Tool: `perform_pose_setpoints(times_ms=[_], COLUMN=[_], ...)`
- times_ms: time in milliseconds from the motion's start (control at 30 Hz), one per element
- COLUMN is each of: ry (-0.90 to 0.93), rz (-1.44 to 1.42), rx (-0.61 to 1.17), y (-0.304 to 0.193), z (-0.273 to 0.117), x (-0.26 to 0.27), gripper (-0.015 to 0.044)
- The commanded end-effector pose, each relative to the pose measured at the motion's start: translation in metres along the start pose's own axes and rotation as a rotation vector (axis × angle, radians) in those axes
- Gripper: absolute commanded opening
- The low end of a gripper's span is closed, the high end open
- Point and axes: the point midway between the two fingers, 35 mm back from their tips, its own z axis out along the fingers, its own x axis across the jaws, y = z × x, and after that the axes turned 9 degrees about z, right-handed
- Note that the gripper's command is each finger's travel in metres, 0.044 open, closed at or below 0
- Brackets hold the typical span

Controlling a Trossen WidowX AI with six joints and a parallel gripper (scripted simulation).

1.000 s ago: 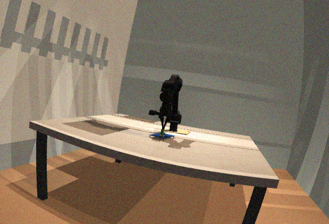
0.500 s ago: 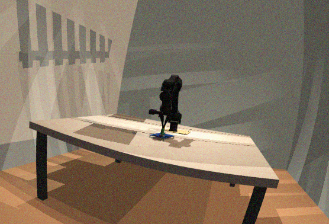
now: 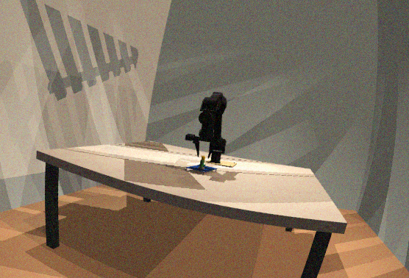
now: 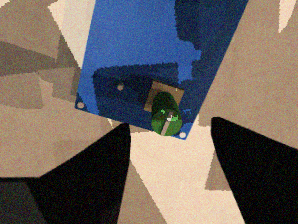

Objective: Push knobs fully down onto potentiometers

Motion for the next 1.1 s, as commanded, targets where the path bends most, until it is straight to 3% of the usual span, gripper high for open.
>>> perform_pose_setpoints(times_ms=[0, 167, 433, 1067], ry=[0.001, 0.003, 0.006, 0.006], rz=[0.0, 0.001, 0.002, 0.002], rx=[-0.005, -0.011, -0.02, -0.02], y=[0.026, 0.089, 0.183, 0.185], z=[-0.012, -0.028, -0.025, -0.024], x=[0.0, 0.0, 0.001, 0.001], gripper=[0.0315, 0.044, 0.044, 0.044])
